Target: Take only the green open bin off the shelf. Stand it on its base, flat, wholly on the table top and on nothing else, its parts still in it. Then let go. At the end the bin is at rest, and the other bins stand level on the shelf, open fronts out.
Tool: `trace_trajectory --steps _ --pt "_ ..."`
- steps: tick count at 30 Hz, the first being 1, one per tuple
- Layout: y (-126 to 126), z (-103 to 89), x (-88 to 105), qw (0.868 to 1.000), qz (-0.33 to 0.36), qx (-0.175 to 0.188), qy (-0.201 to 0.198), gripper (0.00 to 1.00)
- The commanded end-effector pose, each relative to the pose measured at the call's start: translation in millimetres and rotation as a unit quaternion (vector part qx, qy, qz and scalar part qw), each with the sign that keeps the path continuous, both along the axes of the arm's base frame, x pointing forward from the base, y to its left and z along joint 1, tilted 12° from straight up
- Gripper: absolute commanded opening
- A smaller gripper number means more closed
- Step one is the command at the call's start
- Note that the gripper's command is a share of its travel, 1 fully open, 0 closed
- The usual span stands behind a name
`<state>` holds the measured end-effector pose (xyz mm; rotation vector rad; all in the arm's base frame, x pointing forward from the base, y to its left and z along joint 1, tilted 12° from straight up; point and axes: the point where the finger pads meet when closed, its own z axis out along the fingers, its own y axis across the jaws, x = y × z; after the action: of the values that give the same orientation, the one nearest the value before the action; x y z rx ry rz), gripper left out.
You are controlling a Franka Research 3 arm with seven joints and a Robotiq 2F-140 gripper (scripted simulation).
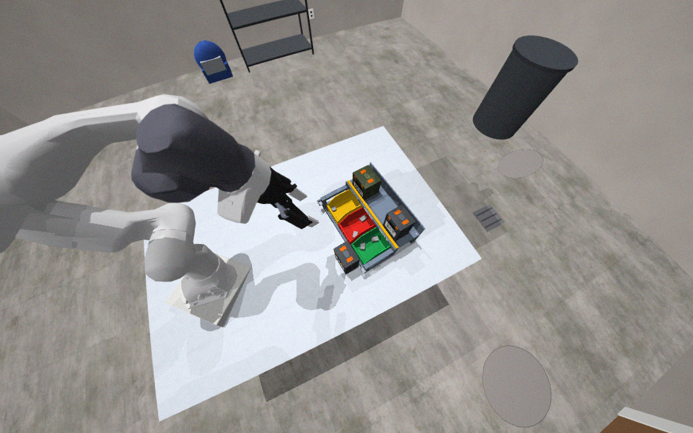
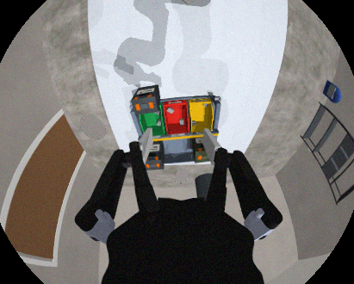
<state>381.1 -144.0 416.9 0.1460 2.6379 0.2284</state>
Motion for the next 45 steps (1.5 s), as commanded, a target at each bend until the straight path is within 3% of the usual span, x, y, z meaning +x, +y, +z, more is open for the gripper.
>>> trace_trajectory --steps 1,23,28,41,45 --pt "0.0 0.1 0.0 1.0 0.0 0.0 0.0 0.57" --pt "0.0 0.1 0.0 1.0 0.0 0.0 0.0 0.57" --pt "0.0 0.1 0.0 0.992 -0.116 0.039 0.042 0.57" --pt "-1.5 0.3 0.4 0.991 -0.119 0.034 0.045 0.57" --pt "1.0 -0.1 -0.3 0.972 -0.211 0.066 0.077 0.57"
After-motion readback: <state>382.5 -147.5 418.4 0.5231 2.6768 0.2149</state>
